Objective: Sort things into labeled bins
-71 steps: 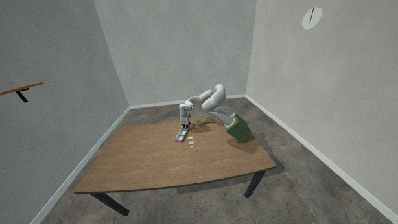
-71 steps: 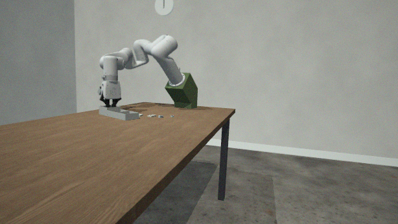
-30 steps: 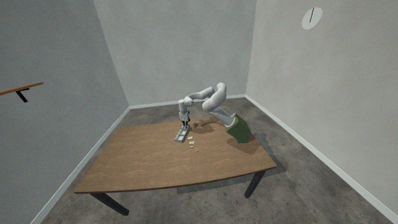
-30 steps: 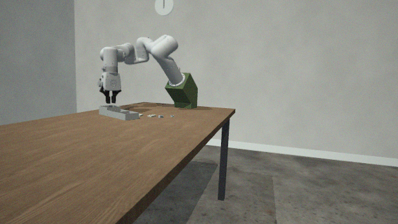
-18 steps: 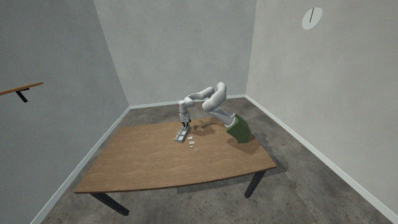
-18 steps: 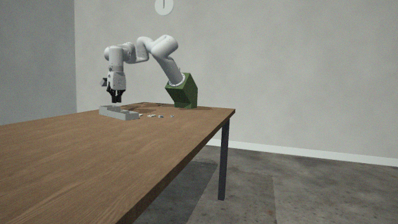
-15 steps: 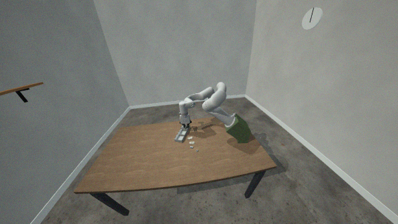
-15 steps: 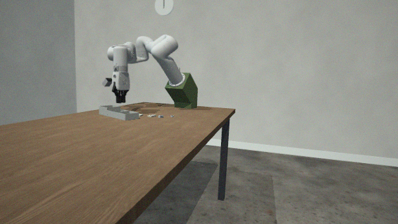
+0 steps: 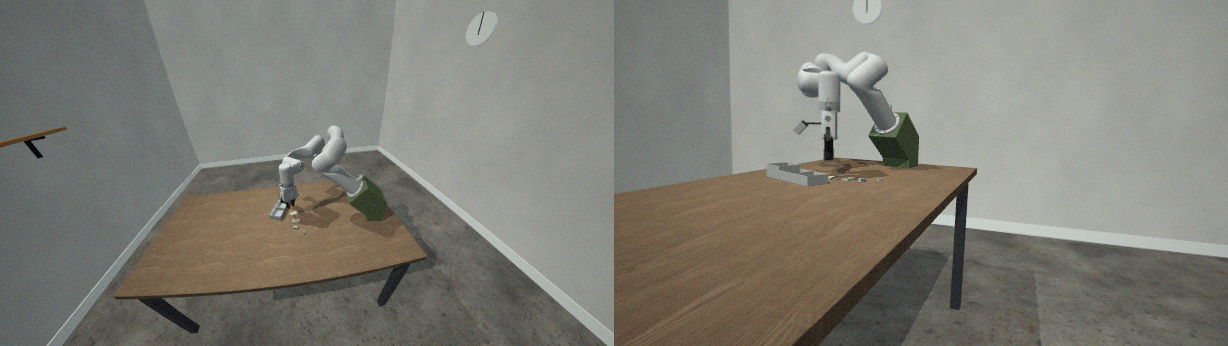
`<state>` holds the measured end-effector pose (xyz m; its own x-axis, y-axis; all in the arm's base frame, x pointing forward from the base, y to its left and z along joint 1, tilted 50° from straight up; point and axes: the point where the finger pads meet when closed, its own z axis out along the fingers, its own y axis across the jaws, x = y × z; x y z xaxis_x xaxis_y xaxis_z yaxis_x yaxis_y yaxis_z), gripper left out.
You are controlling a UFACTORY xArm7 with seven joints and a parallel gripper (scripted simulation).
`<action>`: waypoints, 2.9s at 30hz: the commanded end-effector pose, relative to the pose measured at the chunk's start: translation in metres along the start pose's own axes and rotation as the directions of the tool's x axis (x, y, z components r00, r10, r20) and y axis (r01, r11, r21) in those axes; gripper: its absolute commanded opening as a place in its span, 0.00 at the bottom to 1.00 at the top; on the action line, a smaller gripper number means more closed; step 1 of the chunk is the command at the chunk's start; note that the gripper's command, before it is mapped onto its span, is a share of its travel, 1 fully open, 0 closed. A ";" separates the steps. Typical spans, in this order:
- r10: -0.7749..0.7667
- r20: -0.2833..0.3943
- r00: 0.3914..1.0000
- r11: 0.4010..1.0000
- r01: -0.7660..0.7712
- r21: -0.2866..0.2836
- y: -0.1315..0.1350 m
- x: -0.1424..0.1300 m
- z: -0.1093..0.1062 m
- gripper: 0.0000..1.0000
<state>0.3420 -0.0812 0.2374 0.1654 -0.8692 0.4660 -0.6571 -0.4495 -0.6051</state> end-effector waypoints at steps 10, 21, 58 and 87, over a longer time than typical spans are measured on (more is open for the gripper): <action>-0.453 -0.003 0.892 0.892 0.453 0.008 -0.030 -0.086 -0.001 0.29; -0.631 0.001 0.775 0.775 0.631 -0.003 -0.044 -0.125 -0.002 0.29; -0.631 0.001 0.775 0.775 0.631 -0.003 -0.041 -0.119 -0.002 0.29; -0.632 0.001 0.775 0.775 0.632 -0.003 -0.042 -0.120 0.059 0.29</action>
<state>0.3906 0.0287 0.1700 0.5455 -0.3907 0.7415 -0.4091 -0.8963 -0.1713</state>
